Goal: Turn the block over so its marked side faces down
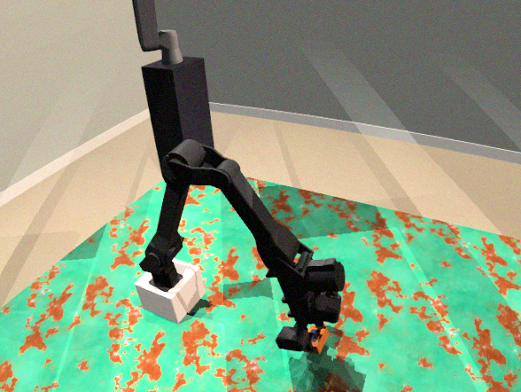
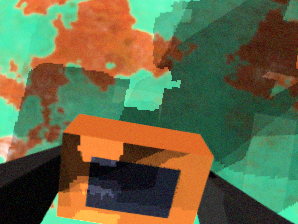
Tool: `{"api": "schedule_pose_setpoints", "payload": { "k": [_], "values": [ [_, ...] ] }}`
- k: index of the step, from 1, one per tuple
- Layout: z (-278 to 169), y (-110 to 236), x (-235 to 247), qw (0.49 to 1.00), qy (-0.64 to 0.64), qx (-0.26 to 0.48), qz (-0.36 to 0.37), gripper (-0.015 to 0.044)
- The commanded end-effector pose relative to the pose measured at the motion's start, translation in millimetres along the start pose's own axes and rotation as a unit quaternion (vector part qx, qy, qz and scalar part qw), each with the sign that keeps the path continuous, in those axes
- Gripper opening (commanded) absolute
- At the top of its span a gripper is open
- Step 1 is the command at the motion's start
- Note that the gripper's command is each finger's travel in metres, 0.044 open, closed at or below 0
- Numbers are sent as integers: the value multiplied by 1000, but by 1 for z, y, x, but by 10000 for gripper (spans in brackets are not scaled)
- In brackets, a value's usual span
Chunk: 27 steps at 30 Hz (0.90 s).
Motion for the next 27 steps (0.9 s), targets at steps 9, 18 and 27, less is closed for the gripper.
{"api": "schedule_pose_setpoints", "payload": {
  "k": [9,18,27],
  "values": [
    [-17,5,-2,995,-4,-96,4,0],
    [-23,8,-3,991,-5,-132,8,0],
    [-24,-14,-2,982,-1,-189,11,0]
  ]
}}
Point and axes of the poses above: the point midway between the two fingers, 35 mm back from their tips, its own y axis back along the fingers, its own x axis across the jaws, z = x × y, the point moved 5 cm from there along y, back along the fingers, and after that the axes turned 4 degrees about -y, right-handed, at the moved point
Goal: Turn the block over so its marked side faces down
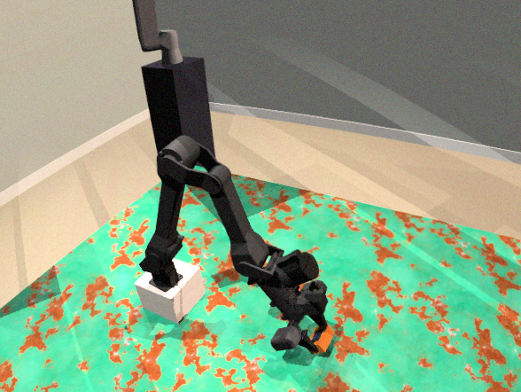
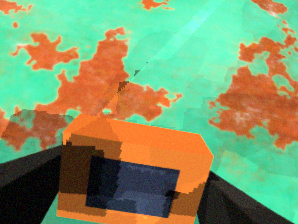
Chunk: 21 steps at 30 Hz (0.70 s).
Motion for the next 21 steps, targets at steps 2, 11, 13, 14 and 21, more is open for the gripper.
{"api": "schedule_pose_setpoints", "payload": {
  "k": [2,11,13,14,21],
  "values": [
    [-12,-10,-1,1000,4,-27,-2,0],
    [-23,-21,-2,996,7,-89,2,0],
    [-26,-22,-2,995,7,-102,3,0],
    [-27,-22,-2,994,7,-109,4,0],
    [-36,-22,-3,988,8,-157,6,0]
  ]
}}
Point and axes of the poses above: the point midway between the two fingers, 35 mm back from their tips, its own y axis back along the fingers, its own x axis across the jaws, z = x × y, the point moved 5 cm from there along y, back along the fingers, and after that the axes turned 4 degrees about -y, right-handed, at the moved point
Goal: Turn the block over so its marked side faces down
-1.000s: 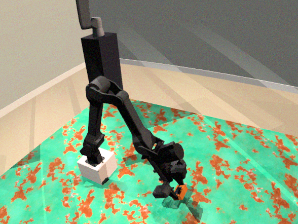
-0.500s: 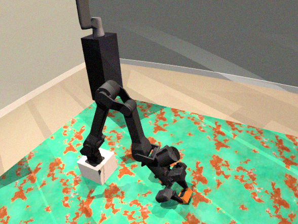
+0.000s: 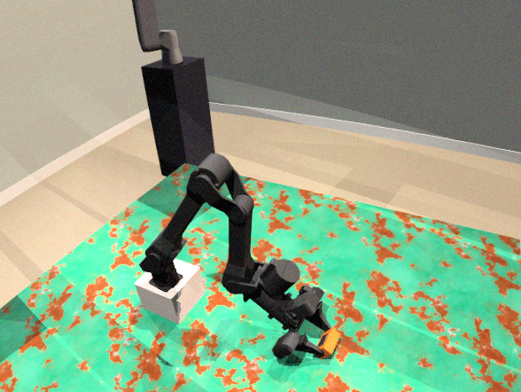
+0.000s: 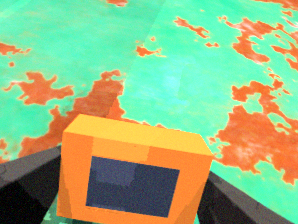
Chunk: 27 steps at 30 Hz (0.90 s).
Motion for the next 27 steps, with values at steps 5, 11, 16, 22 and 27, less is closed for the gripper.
{"api": "schedule_pose_setpoints", "payload": {
  "k": [5,11,16,22,27],
  "values": [
    [-18,9,-4,999,5,-40,-2,0],
    [-22,17,-5,997,4,-76,0,0],
    [-22,17,-5,997,4,-77,0,0],
    [-22,17,-5,997,4,-77,0,0],
    [-22,17,-5,997,4,-77,0,0]
  ]
}}
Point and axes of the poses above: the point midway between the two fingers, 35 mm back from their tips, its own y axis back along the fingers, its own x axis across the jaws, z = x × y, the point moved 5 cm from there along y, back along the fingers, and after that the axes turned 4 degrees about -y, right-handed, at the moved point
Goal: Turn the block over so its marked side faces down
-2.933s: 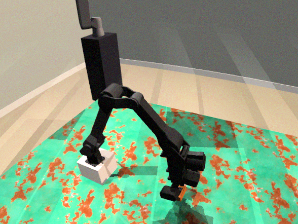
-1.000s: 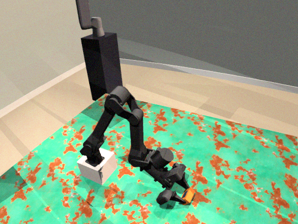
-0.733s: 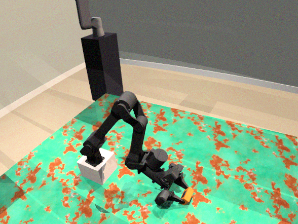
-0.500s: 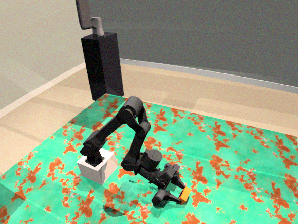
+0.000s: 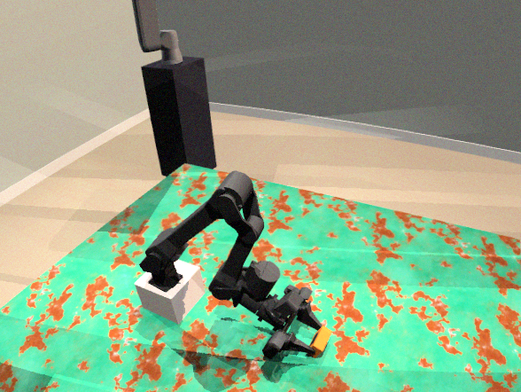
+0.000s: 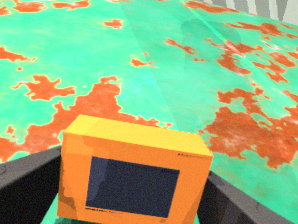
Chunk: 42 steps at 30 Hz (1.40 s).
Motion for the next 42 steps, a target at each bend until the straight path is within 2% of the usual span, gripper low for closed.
{"api": "schedule_pose_setpoints", "payload": {
  "k": [1,2,19,42],
  "values": [
    [-1,1,-1,1000,3,0,-3,0],
    [-1,1,-1,1000,3,0,-3,0],
    [-1,1,-1,1000,3,0,-3,440],
    [-1,1,-1,1000,3,0,-3,440]
  ]
}}
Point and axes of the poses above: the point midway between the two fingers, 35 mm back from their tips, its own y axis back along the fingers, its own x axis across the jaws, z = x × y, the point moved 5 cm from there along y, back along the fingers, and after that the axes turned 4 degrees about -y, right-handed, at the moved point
